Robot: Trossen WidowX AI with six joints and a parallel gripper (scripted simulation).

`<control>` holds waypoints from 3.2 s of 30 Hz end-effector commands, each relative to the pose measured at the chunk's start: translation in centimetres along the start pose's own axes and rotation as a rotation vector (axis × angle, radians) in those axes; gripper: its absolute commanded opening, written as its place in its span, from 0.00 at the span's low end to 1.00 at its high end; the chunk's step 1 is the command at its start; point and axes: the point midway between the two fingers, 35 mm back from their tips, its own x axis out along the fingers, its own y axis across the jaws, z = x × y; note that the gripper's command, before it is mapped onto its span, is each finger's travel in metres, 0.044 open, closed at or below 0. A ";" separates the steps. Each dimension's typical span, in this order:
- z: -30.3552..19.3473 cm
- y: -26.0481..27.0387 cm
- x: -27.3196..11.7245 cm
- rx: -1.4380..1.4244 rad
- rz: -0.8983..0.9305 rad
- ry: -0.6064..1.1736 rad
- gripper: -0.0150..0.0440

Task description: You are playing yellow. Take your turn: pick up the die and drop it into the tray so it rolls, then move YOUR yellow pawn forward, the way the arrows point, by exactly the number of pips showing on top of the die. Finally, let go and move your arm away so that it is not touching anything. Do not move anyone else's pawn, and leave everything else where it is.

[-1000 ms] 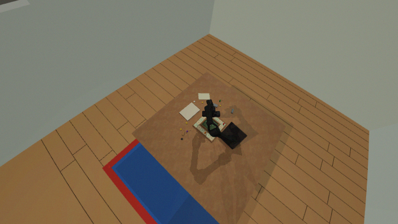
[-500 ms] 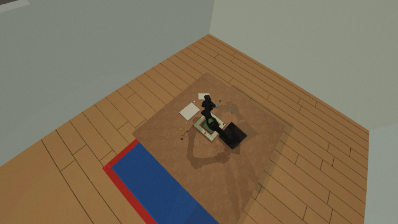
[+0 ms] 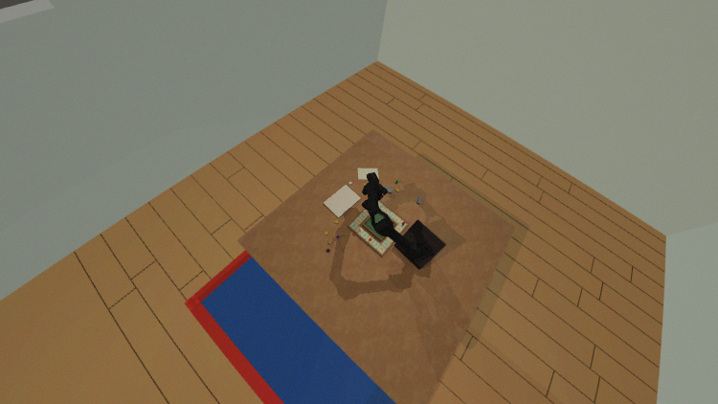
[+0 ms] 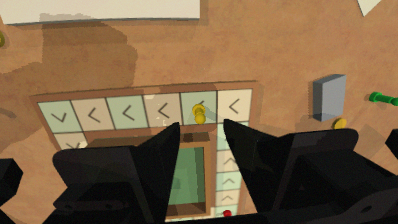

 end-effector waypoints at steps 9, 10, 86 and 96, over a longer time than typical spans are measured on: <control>-0.1 0.0 1.9 0.008 0.005 -0.001 0.59; -0.1 0.0 2.1 0.008 0.005 -0.001 0.59; -1.9 8.8 -5.8 0.014 -0.013 0.000 0.25; -4.0 12.7 -4.1 0.014 -0.009 0.000 0.25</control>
